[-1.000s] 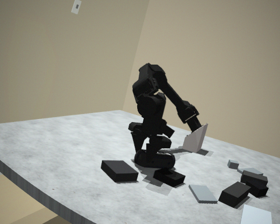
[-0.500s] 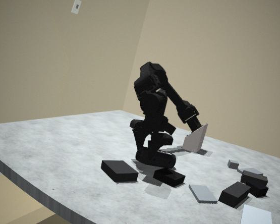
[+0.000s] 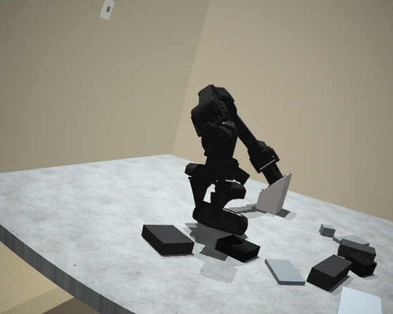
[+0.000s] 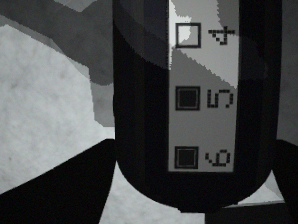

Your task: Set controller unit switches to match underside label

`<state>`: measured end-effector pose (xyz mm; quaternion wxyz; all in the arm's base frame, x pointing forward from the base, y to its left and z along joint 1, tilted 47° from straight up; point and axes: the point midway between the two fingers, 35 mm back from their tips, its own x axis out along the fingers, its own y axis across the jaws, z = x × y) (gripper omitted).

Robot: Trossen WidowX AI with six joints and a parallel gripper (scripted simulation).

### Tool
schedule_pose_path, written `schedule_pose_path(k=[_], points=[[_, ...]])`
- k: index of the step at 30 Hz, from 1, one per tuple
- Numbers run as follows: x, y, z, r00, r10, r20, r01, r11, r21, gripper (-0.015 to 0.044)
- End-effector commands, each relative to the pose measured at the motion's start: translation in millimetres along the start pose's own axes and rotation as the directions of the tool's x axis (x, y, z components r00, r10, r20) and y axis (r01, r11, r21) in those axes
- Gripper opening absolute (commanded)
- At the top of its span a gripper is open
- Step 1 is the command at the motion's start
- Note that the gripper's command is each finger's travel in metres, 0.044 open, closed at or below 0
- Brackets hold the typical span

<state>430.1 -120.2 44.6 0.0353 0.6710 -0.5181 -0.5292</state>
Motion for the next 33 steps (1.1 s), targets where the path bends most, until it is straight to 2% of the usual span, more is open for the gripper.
schedule_pose_path(k=[1, 33], points=[[-4, -1, 3, 1.0, -0.006, 0.005, 0.006, 1.0, -0.001, 0.0335], [-26, -1, 18, 1.0, -0.007, 0.006, 0.007, 1.0, -0.001, 0.0335]])
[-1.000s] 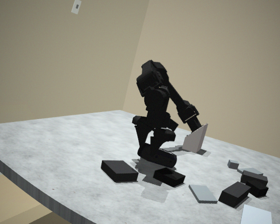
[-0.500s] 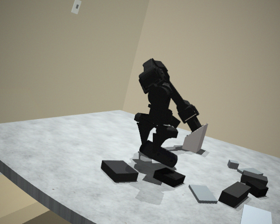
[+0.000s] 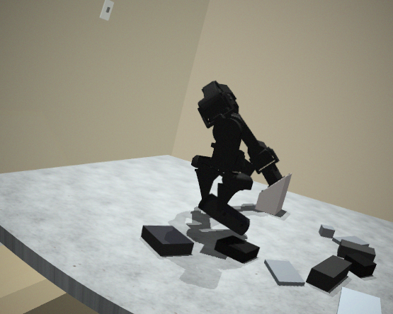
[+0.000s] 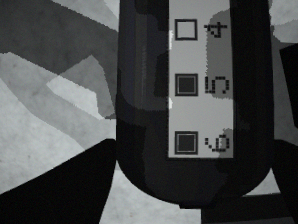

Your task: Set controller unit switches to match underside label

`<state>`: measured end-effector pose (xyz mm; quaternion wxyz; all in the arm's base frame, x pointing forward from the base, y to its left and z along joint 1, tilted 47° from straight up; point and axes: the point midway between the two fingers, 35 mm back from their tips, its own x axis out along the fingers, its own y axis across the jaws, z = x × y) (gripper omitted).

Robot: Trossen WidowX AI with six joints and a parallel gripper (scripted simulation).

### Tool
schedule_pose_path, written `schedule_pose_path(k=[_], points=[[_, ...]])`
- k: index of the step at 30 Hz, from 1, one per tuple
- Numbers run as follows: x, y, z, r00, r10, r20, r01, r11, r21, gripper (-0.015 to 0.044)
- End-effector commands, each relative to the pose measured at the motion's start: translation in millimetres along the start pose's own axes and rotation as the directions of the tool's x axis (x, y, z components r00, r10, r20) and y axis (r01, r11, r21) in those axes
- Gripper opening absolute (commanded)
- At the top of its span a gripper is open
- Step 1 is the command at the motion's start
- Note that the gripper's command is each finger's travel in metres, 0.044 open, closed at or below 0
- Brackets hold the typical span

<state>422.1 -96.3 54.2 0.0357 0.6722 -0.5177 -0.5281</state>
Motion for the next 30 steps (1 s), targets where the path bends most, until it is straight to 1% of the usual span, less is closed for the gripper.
schedule_pose_path(k=[1, 30], points=[[-3, -1, 4, 1.0, -0.006, 0.009, 0.006, 1.0, -0.002, 0.0335], [-20, -1, 21, 1.0, -0.006, 0.01, 0.006, 1.0, -0.002, 0.0335]])
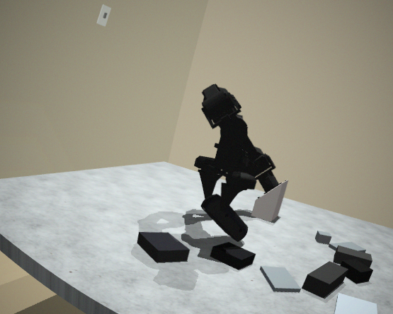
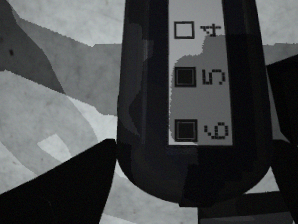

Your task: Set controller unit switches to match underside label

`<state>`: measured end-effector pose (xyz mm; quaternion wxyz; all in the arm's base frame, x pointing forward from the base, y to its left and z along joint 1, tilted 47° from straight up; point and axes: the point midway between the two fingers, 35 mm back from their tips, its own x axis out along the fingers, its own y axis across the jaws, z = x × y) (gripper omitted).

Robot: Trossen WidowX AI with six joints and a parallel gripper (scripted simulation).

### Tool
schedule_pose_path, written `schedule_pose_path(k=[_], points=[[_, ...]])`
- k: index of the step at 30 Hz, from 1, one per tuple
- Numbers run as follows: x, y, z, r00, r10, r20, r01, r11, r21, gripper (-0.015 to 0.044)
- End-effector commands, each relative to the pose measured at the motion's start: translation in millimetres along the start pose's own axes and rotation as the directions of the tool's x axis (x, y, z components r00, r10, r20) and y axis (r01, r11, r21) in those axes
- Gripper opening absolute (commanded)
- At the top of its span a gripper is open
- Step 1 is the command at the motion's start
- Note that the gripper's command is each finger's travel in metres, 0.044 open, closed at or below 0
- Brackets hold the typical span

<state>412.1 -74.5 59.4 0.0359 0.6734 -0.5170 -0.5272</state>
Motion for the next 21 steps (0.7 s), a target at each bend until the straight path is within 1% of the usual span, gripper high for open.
schedule_pose_path(k=[1, 21], points=[[-2, -1, 6, 1.0, -0.004, 0.013, 0.004, 1.0, -0.002, 0.0335], [-11, -1, 19, 1.0, -0.004, 0.013, 0.004, 1.0, -0.003, 0.0335]])
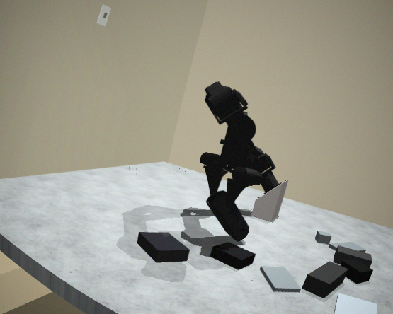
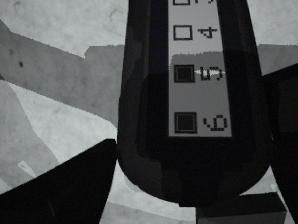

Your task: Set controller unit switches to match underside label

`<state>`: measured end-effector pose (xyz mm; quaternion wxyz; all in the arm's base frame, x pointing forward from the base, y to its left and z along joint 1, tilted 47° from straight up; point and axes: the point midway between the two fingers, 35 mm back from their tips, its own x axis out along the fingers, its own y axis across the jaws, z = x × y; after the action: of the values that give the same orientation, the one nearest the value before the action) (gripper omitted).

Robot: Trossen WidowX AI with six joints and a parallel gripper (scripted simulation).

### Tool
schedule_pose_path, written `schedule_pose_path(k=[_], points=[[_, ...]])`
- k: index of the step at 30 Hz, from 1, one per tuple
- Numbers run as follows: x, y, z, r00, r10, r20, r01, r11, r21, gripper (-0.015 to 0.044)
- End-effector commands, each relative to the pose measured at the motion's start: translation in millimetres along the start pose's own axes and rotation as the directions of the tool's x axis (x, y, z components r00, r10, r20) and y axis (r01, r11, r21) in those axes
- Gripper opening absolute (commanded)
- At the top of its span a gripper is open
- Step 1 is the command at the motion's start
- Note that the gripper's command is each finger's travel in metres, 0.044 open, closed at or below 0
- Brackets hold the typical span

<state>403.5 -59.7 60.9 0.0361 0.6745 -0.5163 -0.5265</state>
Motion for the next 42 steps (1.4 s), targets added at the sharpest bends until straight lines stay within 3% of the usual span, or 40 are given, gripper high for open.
schedule_pose_path(k=[1, 42], points=[[-1, -1, 7, 1.0, -0.003, 0.016, 0.003, 1.0, -0.003, 0.0335], [-15, -1, 37, 1.0, -0.003, 0.017, 0.003, 1.0, -0.004, 0.0335]])
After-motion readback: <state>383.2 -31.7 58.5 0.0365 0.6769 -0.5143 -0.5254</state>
